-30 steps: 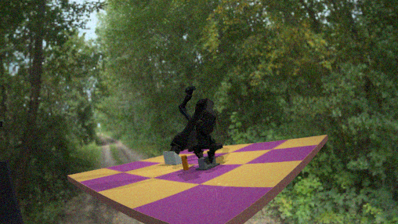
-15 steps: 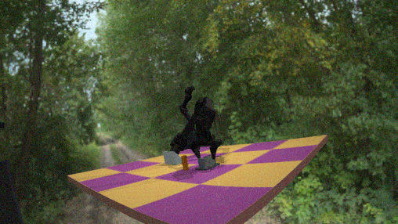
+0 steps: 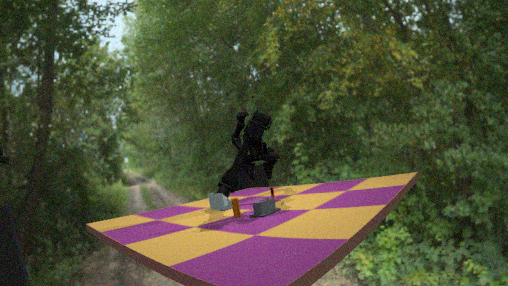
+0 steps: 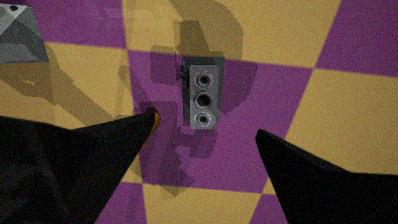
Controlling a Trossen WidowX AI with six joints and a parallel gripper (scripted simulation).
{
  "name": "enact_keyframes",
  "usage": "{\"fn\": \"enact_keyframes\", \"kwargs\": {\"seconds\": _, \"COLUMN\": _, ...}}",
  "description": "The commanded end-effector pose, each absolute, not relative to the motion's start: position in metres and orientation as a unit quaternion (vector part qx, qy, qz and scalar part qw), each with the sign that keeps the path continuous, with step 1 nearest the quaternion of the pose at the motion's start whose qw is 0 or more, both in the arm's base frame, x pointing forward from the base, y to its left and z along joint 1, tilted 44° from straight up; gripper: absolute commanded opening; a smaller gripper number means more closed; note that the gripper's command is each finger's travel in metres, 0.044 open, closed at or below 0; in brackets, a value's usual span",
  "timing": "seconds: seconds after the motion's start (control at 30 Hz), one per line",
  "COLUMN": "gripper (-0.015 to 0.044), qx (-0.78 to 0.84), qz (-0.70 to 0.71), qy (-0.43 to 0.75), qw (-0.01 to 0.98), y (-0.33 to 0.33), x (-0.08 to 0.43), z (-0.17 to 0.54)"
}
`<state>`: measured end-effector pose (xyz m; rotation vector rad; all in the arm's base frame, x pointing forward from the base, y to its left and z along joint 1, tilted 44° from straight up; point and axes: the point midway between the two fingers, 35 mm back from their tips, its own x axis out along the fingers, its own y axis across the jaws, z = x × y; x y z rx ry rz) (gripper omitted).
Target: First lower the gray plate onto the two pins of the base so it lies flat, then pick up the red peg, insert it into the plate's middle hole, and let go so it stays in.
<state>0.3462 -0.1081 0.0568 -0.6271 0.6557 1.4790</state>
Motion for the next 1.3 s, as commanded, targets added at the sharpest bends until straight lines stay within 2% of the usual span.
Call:
{"fn": "enact_keyframes", "kwargs": {"seconds": 0.0, "gripper": 0.044, "qx": -0.194, "qz": 0.609, "qy": 0.369, "qw": 0.675, "y": -0.092, "x": 0.339, "z": 0.08}}
{"fn": "enact_keyframes", "kwargs": {"seconds": 0.23, "gripper": 0.044, "qx": 0.019, "qz": 0.464, "qy": 0.537, "qw": 0.704, "y": -0.059, "x": 0.316, "z": 0.118}}
{"fn": "enact_keyframes", "kwargs": {"seconds": 0.47, "gripper": 0.044, "qx": 0.232, "qz": 0.277, "qy": 0.651, "qw": 0.668, "y": -0.026, "x": 0.287, "z": 0.149}}
{"fn": "enact_keyframes", "kwargs": {"seconds": 1.07, "gripper": 0.044, "qx": 0.518, "qz": -0.057, "qy": 0.703, "qw": 0.484, "y": 0.018, "x": 0.23, "z": 0.178}}
{"fn": "enact_keyframes", "kwargs": {"seconds": 1.27, "gripper": 0.044, "qx": 0.53, "qz": -0.074, "qy": 0.701, "qw": 0.471, "y": 0.02, "x": 0.227, "z": 0.178}}
